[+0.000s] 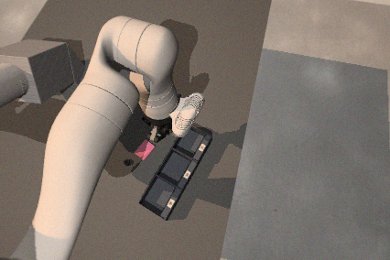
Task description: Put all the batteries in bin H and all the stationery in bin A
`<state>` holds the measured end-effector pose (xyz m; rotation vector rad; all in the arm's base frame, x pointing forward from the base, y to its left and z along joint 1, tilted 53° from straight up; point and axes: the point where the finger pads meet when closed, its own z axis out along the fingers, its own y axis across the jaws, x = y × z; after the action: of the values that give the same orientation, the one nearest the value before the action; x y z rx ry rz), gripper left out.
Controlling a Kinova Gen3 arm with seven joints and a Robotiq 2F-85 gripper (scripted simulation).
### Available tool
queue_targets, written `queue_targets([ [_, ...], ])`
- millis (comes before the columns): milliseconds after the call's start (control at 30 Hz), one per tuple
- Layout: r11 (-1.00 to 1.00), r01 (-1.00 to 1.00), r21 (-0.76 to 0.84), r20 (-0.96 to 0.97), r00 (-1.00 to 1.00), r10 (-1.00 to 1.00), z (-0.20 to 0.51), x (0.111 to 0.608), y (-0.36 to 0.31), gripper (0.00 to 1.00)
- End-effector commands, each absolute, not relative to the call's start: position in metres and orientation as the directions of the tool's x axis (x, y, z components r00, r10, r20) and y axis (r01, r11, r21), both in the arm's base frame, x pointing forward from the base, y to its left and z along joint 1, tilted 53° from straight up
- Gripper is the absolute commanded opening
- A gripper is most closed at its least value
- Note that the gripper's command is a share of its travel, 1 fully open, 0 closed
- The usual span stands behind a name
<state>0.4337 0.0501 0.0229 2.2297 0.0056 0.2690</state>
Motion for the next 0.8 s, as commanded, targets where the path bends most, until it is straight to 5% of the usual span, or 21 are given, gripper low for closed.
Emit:
queue_targets([
  [0, -0.635, -0.092, 0.767, 0.211, 0.971, 0.114, 0.041, 0.435, 0.076, 0.09],
  [533, -0.635, -0.092, 0.767, 0.211, 0.971, 0.114, 0.076, 0.422, 0.121, 0.09],
  [567, -0.629, -0.044, 0.776, 0.173, 0.974, 0.146, 0.073, 0.419, 0.113, 0.55],
  [767, -0.558, 0.246, 0.793, -0.064, 0.944, 0.325, 0.059, 0.403, 0.068, 0.55],
])
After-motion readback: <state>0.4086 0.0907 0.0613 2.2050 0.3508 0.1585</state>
